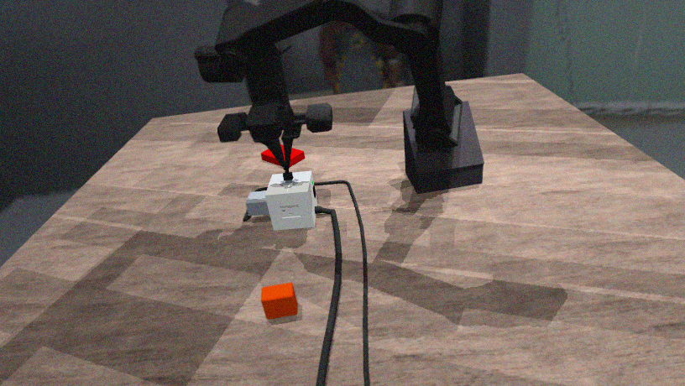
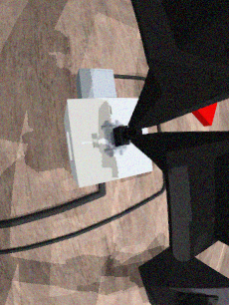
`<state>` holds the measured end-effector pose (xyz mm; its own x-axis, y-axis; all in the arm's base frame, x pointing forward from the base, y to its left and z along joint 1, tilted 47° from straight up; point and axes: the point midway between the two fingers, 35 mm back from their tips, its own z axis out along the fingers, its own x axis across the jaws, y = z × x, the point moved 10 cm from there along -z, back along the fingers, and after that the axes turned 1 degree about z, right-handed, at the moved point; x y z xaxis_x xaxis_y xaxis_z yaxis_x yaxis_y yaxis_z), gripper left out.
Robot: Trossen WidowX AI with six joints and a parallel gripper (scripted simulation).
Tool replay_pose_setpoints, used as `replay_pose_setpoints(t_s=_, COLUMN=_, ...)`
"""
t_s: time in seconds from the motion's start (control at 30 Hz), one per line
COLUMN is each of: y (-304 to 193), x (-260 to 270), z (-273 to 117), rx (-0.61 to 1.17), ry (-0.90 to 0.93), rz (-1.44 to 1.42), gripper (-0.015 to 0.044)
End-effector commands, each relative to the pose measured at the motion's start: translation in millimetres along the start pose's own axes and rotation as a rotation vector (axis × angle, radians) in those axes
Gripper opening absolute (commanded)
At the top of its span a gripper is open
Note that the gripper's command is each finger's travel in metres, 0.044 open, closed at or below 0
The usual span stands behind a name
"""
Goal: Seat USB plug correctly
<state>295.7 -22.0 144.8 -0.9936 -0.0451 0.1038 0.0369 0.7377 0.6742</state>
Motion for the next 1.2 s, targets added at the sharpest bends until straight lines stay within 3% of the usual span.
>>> replay_pose_setpoints(t_s=0.0, y=0.1, x=0.3, z=0.9, rx=-0.002, ry=-0.001, rz=0.006, gripper=0.0)
replay_pose_setpoints(t_s=1.17, y=0.4, x=0.3, z=5.1, rx=-0.002, ry=-0.001, rz=0.006, gripper=0.0)
